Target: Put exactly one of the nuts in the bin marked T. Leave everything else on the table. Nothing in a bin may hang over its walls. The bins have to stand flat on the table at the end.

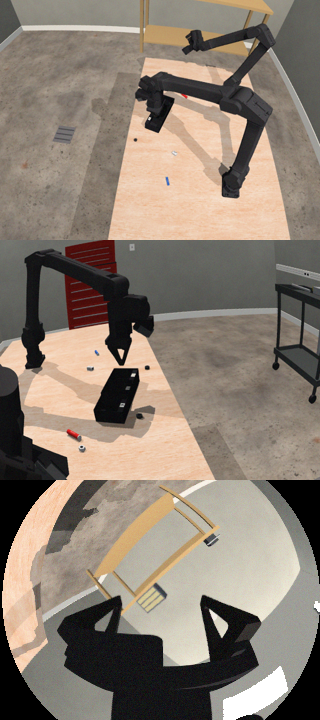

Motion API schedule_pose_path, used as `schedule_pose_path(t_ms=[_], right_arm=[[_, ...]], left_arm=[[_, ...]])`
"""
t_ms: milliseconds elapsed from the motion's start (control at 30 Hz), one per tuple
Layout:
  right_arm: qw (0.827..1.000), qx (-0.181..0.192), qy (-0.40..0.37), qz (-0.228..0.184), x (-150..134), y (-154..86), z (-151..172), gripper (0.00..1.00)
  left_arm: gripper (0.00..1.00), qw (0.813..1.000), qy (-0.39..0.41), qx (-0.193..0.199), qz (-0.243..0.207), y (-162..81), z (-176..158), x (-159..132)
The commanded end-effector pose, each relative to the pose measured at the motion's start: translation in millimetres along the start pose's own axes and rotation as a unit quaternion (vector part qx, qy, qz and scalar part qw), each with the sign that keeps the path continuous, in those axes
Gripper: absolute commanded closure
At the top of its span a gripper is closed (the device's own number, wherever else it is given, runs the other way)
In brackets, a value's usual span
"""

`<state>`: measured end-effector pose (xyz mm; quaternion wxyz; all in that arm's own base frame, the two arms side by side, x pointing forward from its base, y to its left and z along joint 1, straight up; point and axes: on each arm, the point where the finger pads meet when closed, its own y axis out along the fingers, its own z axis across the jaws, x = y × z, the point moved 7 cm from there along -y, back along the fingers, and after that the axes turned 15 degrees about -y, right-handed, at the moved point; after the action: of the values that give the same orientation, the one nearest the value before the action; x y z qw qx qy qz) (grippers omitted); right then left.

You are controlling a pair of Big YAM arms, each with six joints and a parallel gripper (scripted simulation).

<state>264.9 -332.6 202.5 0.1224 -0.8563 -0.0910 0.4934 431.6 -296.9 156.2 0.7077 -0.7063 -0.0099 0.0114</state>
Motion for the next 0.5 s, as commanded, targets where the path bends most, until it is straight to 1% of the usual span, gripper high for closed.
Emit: schedule_pose_path(t_ms=[0,267,333,400,467], right_arm=[[1.000,0.003,0.006,0.006,-6.4,3.4,0.9,0.00],[1.000,0.003,0.006,0.006,-6.4,3.4,0.9,0.00],[1.000,0.003,0.006,0.006,-6.4,3.4,0.9,0.00],[1.000,0.003,0.006,0.006,-6.4,3.4,0.9,0.00],[1.000,0.003,0.006,0.006,-6.4,3.4,0.9,0.00]], left_arm=[[0.91,1.000,0.007,-0.013,-0.018,-15.0,-0.7,-2.2],[0.91,1.000,0.007,-0.013,-0.018,-14.5,-0.3,-2.7],[0.91,1.000,0.007,-0.013,-0.018,-9.2,-0.4,-2.6],[0.91,1.000,0.007,-0.002,-0.002,15.5,-0.9,-1.8],[0.91,1.000,0.007,-0.001,0.000,19.9,-0.9,-1.9]])
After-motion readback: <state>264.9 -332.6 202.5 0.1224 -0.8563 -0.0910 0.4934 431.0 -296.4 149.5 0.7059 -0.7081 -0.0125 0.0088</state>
